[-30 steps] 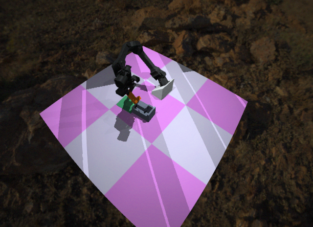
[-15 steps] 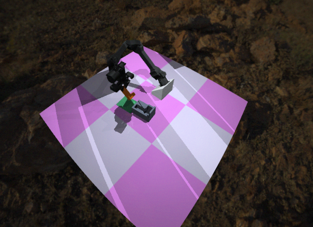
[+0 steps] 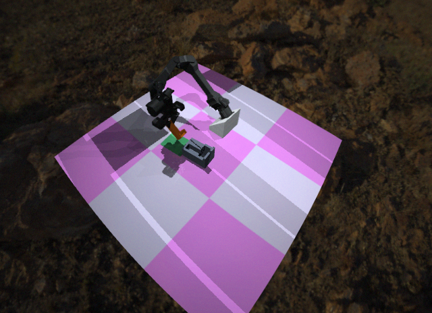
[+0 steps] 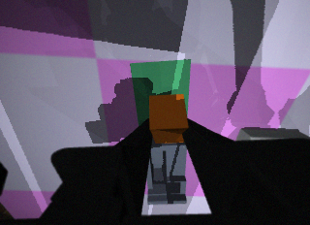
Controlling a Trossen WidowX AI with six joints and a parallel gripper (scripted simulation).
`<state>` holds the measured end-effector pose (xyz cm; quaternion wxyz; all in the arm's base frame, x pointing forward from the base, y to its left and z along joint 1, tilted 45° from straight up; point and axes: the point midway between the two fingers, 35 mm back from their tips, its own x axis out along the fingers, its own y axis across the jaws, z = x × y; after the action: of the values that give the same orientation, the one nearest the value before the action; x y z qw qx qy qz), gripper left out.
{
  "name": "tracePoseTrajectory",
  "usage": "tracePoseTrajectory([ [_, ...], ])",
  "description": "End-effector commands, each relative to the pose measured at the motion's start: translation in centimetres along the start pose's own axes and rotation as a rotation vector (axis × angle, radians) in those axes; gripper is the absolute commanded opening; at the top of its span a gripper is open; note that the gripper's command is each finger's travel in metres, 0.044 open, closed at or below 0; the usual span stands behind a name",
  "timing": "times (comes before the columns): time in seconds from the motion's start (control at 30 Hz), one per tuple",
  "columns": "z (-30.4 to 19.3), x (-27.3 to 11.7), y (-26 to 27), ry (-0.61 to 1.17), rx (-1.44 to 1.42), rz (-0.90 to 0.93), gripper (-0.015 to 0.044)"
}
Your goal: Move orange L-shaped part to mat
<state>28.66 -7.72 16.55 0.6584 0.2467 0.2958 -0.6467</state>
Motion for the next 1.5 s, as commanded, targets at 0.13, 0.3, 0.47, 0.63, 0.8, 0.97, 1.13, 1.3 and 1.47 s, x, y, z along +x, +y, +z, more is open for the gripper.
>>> tracePoseTrajectory([
  [0.13, 0.0, 1.4, -0.1, -0.004, -0.005, -0.002, 0.0000],
  [0.3, 0.1, 2.2, -0.1, -0.004, -0.005, -0.002, 0.0000],
  [0.47, 0.1, 3.0, -0.1, -0.004, -0.005, -0.002, 0.0000],
  [0.63, 0.1, 3.8, -0.1, -0.005, -0.005, -0.002, 0.0000],
  [0.8, 0.1, 4.6, -0.1, -0.005, -0.004, -0.002, 0.0000],
  [0.97, 0.1, 5.4, -0.1, -0.005, -0.004, -0.002, 0.0000],
  [1.13, 0.1, 6.2, -0.1, -0.006, -0.004, -0.002, 0.0000],
  [1.3, 0.1, 6.6, -0.1, -0.007, -0.004, -0.002, 0.0000],
  [1.47, 0.1, 6.6, -0.1, -0.007, -0.004, -0.002, 0.0000],
])
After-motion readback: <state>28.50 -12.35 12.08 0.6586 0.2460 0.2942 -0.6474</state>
